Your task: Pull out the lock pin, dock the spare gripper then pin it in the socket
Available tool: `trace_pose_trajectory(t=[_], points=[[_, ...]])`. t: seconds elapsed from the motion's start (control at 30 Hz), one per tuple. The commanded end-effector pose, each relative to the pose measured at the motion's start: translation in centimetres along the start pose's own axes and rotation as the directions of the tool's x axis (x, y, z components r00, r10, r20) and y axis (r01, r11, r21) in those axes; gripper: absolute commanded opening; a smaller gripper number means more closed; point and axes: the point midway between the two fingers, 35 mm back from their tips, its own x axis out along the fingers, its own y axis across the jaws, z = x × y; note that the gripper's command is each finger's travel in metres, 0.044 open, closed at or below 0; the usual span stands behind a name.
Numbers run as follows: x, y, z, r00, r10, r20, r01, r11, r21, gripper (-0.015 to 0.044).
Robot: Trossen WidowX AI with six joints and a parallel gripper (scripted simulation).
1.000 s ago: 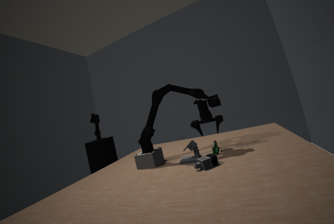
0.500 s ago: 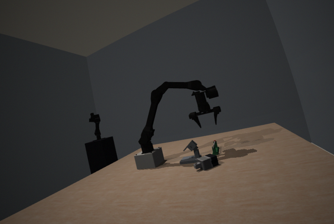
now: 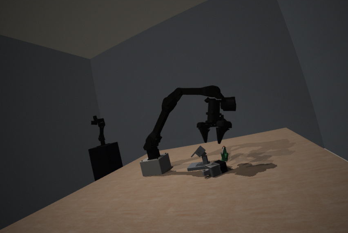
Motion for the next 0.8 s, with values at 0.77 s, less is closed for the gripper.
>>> trace_pose_trajectory(t=[0.77], points=[[7.5, -1.1, 1.2, 0.987, 0.06, -0.148, -0.028, 0.978, 0.207, 0.044]])
